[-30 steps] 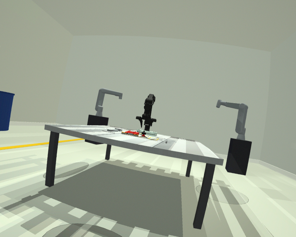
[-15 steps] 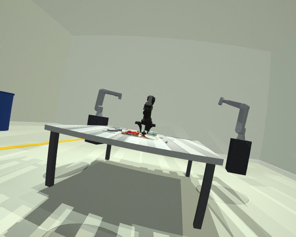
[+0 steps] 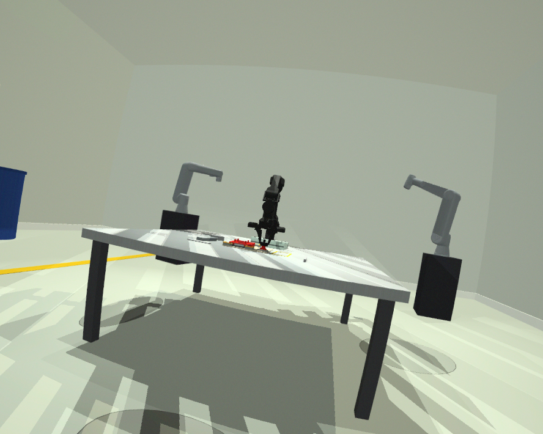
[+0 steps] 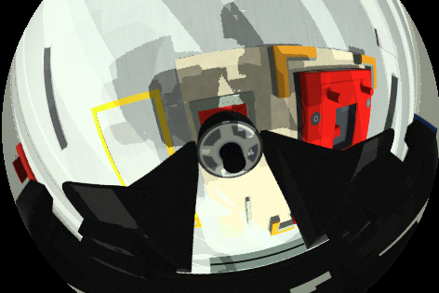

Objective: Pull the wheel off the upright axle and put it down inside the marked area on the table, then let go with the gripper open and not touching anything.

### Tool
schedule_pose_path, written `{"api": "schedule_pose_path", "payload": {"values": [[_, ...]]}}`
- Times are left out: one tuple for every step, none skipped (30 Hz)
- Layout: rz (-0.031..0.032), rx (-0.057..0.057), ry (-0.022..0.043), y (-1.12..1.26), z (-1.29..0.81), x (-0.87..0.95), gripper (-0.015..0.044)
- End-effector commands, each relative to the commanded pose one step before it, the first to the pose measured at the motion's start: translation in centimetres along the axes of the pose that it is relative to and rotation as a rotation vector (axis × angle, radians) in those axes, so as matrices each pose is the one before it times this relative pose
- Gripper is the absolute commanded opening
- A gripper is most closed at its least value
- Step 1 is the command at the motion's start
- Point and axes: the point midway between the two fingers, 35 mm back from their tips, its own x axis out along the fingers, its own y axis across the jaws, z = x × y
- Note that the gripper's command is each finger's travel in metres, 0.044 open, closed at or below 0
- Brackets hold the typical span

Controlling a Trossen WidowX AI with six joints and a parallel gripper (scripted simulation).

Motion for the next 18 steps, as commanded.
{"api": "schedule_pose_path", "payload": {"values": [[0.00069, 0.0000, -0.00030, 0.012, 0.009, -0.015, 0.0155], [-0.00001, 0.0000, 0.00001, 0.000, 0.000, -0.005, 0.0128], [-0.00002, 0.0000, 0.00002, 0.000, 0.001, -0.011, 0.0102], [-0.00002, 0.0000, 0.00003, 0.000, 0.001, -0.016, 0.0076], [-0.00003, 0.0000, 0.00004, 0.000, 0.002, -0.021, 0.0050], [-0.00004, 0.0000, 0.00005, 0.000, 0.002, -0.027, 0.0023], [-0.00005, 0.0000, 0.00006, 0.000, 0.002, -0.031, 0.0000], [-0.00005, 0.0000, 0.00006, 0.000, 0.002, -0.032, 0.0000], [-0.00005, 0.0000, 0.00006, 0.000, 0.002, -0.033, 0.0000], [-0.00005, 0.0000, 0.00006, 0.000, 0.002, -0.033, 0.0000], [-0.00005, 0.0000, 0.00006, 0.000, 0.002, -0.033, 0.0000], [-0.00005, 0.0000, 0.00006, 0.000, 0.002, -0.033, 0.0000], [-0.00005, 0.0000, 0.00006, 0.000, 0.002, -0.033, 0.0000], [-0.00005, 0.0000, 0.00006, 0.000, 0.002, -0.033, 0.0000], [-0.00005, 0.0000, 0.00006, 0.000, 0.002, -0.033, 0.0000], [-0.00005, 0.0000, 0.00006, 0.000, 0.002, -0.033, 0.0000], [-0.00005, 0.0000, 0.00006, 0.000, 0.002, -0.033, 0.0000], [-0.00005, 0.0000, 0.00006, 0.000, 0.002, -0.033, 0.0000]]}}
